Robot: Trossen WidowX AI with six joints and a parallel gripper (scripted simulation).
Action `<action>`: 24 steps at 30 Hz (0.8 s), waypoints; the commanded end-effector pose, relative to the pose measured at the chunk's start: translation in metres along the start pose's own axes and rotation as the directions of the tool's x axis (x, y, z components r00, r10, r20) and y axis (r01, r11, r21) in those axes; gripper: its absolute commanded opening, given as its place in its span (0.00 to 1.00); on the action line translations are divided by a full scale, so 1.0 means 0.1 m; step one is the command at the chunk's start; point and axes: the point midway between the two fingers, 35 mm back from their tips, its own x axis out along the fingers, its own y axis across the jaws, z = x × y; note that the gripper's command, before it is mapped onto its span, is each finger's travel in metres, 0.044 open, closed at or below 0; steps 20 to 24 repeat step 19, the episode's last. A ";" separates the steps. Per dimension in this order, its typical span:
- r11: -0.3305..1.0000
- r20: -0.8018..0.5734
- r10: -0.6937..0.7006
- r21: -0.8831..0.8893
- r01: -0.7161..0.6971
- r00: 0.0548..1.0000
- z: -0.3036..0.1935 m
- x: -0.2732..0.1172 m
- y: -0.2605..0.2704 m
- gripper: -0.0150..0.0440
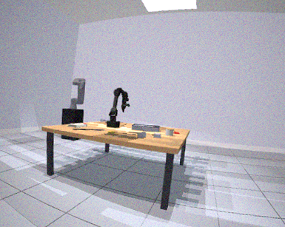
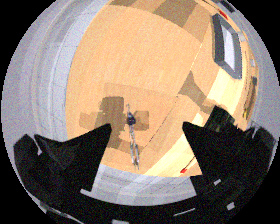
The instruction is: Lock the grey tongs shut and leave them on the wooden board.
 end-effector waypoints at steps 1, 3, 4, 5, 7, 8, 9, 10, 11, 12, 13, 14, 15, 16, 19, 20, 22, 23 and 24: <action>1.000 0.008 0.018 0.008 -0.018 1.000 0.00 -0.29 0.00 1.00; 1.000 0.010 0.018 0.010 -0.018 1.000 -0.01 -0.34 0.00 1.00; 1.000 0.010 0.018 0.010 -0.018 1.000 -0.01 -0.34 0.00 1.00; 1.000 0.010 0.018 0.010 -0.018 1.000 -0.01 -0.34 0.00 1.00; 1.000 0.010 0.018 0.010 -0.018 1.000 -0.01 -0.34 0.00 1.00; 1.000 0.010 0.018 0.010 -0.018 1.000 -0.01 -0.34 0.00 1.00; 1.000 0.010 0.018 0.010 -0.018 1.000 -0.01 -0.34 0.00 1.00; 1.000 0.010 0.018 0.010 -0.018 1.000 -0.01 -0.34 0.00 1.00; 1.000 0.010 0.018 0.010 -0.018 1.000 -0.01 -0.34 0.00 1.00; 1.000 0.010 0.018 0.010 -0.018 1.000 -0.01 -0.34 0.00 1.00; 1.000 0.010 0.018 0.010 -0.018 1.000 -0.01 -0.34 0.00 1.00; 1.000 0.010 0.018 0.010 -0.018 1.000 -0.01 -0.34 0.00 1.00; 1.000 0.010 0.018 0.010 -0.018 1.000 -0.01 -0.34 0.00 1.00; 1.000 0.010 0.018 0.010 -0.018 1.000 -0.01 -0.34 0.00 1.00; 1.000 0.010 0.018 0.010 -0.018 1.000 -0.01 -0.34 0.00 1.00; 1.000 0.010 0.018 0.010 -0.018 1.000 -0.01 -0.34 0.00 1.00; 1.000 0.010 0.018 0.010 -0.018 1.000 -0.01 -0.34 0.00 1.00; 1.000 0.010 0.018 0.010 -0.018 1.000 -0.01 -0.34 0.00 1.00; 1.000 0.010 0.018 0.010 -0.018 1.000 -0.01 -0.34 0.00 1.00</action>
